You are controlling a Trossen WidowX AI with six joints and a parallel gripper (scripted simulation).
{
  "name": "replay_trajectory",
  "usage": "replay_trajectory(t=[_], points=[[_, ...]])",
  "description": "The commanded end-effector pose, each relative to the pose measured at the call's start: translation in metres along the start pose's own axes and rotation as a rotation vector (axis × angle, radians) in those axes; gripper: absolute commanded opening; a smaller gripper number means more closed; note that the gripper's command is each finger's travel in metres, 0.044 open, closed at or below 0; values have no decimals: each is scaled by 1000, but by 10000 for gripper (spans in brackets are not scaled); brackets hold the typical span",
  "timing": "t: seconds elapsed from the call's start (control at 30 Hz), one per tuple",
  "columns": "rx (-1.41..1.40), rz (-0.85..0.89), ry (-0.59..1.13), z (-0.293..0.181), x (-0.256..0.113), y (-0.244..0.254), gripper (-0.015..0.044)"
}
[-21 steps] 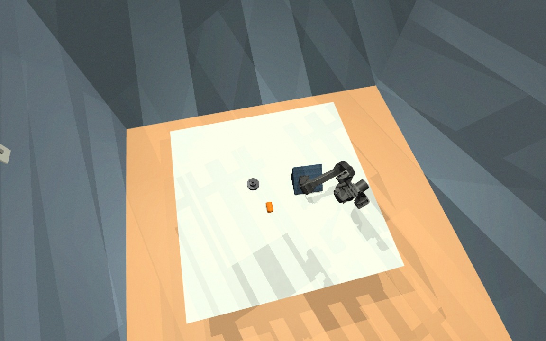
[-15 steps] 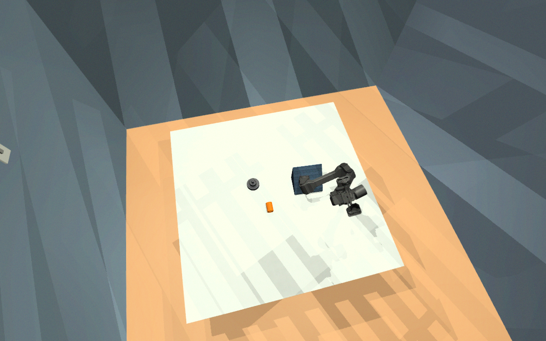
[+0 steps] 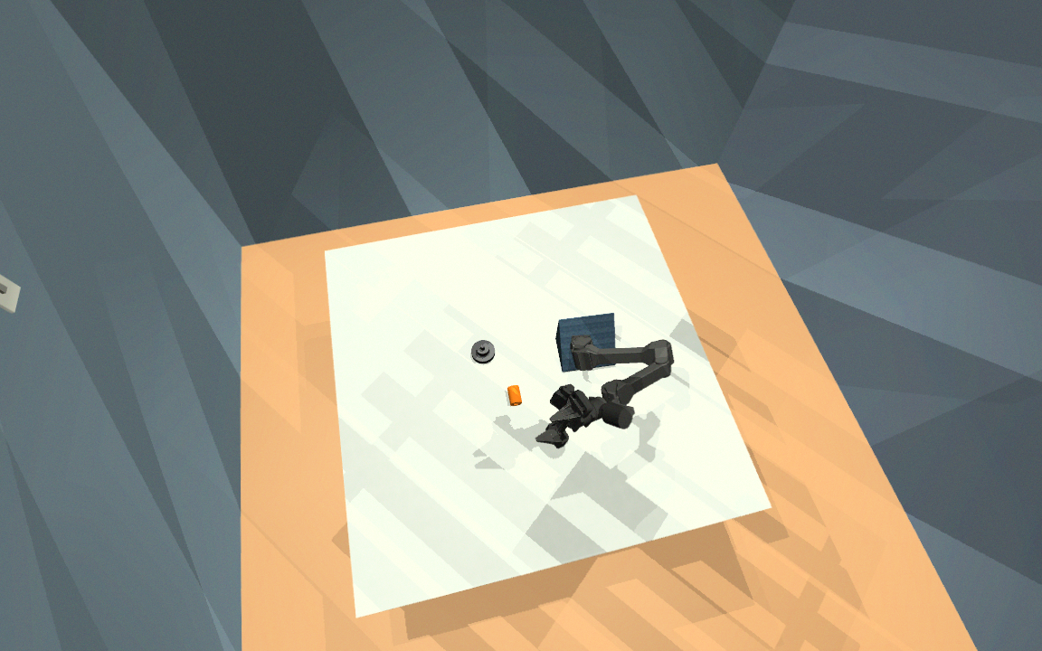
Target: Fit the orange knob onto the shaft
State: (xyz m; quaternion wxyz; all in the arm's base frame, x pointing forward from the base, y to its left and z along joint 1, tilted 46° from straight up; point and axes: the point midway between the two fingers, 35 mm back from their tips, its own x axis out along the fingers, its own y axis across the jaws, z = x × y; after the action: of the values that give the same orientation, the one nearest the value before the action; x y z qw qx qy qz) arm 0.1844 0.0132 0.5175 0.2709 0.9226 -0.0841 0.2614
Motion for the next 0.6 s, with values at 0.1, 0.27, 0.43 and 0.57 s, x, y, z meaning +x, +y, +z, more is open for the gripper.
replay_trajectory(t=[0.1, 0.27, 0.43, 0.57], points=[[-339, -457, -232, 97, 26, -104, 440], [-485, -896, -367, 182, 3, -174, 440], [-443, -1413, -444, 256, -62, -228, 440], [-216, -1770, -441, 283, -123, -251, 440]])
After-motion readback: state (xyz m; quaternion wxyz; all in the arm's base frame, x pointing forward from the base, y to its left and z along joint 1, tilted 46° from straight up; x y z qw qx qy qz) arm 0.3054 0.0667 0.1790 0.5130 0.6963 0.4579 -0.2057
